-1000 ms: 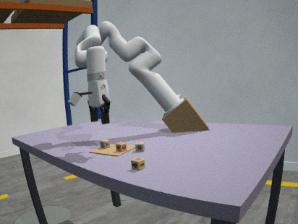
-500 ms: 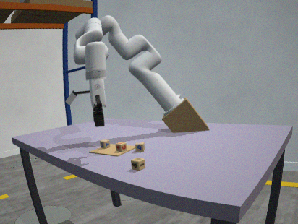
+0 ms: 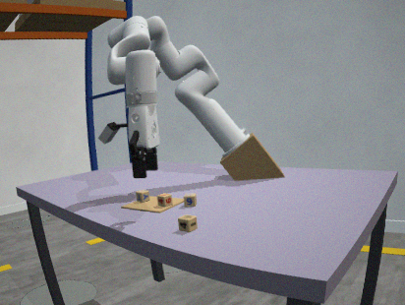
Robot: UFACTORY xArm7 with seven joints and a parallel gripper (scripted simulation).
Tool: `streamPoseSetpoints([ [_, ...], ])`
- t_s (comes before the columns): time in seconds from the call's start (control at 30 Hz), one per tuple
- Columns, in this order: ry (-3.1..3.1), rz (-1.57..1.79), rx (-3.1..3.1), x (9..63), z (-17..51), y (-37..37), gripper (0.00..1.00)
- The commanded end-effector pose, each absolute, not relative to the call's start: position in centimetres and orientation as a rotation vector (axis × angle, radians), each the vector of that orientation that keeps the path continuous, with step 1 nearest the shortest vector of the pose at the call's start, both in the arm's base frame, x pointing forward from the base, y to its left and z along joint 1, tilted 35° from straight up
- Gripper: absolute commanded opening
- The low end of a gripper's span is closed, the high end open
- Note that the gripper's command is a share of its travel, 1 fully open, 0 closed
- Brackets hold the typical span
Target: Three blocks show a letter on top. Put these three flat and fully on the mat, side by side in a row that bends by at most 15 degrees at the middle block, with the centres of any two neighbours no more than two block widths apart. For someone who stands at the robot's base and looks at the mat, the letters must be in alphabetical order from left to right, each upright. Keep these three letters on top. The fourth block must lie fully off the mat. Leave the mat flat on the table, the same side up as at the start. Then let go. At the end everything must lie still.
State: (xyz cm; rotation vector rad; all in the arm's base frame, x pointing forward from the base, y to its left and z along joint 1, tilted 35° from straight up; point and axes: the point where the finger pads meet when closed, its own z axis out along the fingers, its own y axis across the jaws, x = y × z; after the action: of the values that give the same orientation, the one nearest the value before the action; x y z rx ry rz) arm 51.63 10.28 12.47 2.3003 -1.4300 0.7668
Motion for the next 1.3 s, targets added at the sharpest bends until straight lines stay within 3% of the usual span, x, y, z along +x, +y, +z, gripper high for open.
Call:
streamPoseSetpoints([
  [0.0,-1.601,0.807,2.217,53.1,10.9,13.1,1.00],
  [0.57,-2.027,0.866,1.998,54.7,5.2,20.6,1.00],
  [0.6,-2.027,0.866,1.998,54.7,5.2,20.6,0.69],
  [1.27,-2.027,0.866,1.998,54.7,5.2,20.6,0.69],
])
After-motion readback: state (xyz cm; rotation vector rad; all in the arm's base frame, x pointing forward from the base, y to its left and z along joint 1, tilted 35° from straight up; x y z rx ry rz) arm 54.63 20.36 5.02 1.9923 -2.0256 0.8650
